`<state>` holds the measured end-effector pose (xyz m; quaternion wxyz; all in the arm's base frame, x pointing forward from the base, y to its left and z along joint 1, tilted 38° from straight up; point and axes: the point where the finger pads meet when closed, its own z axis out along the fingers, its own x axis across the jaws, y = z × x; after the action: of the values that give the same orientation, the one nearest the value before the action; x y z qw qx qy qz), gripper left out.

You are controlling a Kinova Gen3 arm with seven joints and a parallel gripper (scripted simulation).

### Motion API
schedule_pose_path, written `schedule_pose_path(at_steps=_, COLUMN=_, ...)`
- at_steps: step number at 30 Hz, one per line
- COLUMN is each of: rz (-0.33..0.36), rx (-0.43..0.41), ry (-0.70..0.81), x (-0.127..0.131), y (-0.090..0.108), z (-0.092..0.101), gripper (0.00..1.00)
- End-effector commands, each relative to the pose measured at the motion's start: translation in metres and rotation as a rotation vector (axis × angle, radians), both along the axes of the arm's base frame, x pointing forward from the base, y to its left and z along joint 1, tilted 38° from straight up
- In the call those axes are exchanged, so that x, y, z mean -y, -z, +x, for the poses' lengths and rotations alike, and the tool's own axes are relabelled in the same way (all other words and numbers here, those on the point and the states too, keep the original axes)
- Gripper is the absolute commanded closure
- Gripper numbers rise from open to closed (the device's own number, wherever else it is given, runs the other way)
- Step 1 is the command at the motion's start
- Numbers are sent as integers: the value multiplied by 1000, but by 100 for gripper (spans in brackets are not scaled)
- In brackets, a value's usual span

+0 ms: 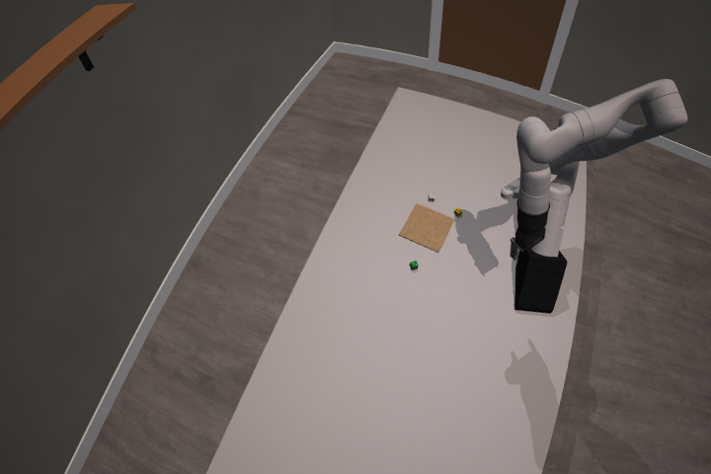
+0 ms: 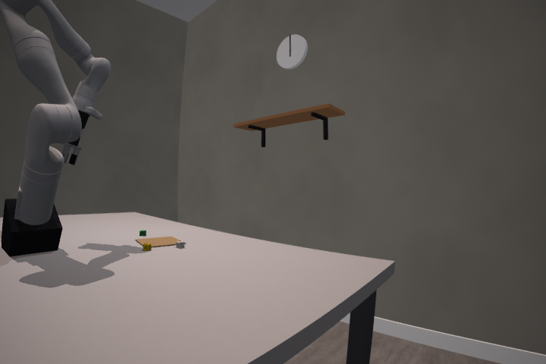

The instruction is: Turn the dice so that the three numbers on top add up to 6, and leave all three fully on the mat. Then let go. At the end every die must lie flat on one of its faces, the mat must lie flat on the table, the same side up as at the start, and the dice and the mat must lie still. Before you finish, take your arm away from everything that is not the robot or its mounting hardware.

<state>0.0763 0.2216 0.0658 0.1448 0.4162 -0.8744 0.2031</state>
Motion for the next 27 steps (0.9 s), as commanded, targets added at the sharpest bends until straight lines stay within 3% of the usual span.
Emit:
schedule_pose_path(at_steps=1, rz=1, rx=0, ry=2, x=0, y=0, z=1, gripper=0)
schedule_pose_path(at_steps=2, rz=9, rx=37, ry=41, x=2, y=0, z=23, gripper=0)
schedule_pose_path(at_steps=11, rz=9, rx=37, ry=41, x=2, y=0, z=23, gripper=0)
schedule_pose_path(at_steps=12, rz=16, rx=73, ry=79, x=5, y=-1, z=45, gripper=0)
schedule_pose_path(at_steps=21, rz=16, rx=73, ry=79, x=5, y=-1, z=45, gripper=0)
schedule_pose_path(at_steps=22, rz=22, rx=109, ry=115, x=9, y=-3, z=66, gripper=0)
schedule_pose_path(at_steps=27, rz=22, rx=109, ry=115, x=9, y=-3, z=66, gripper=0)
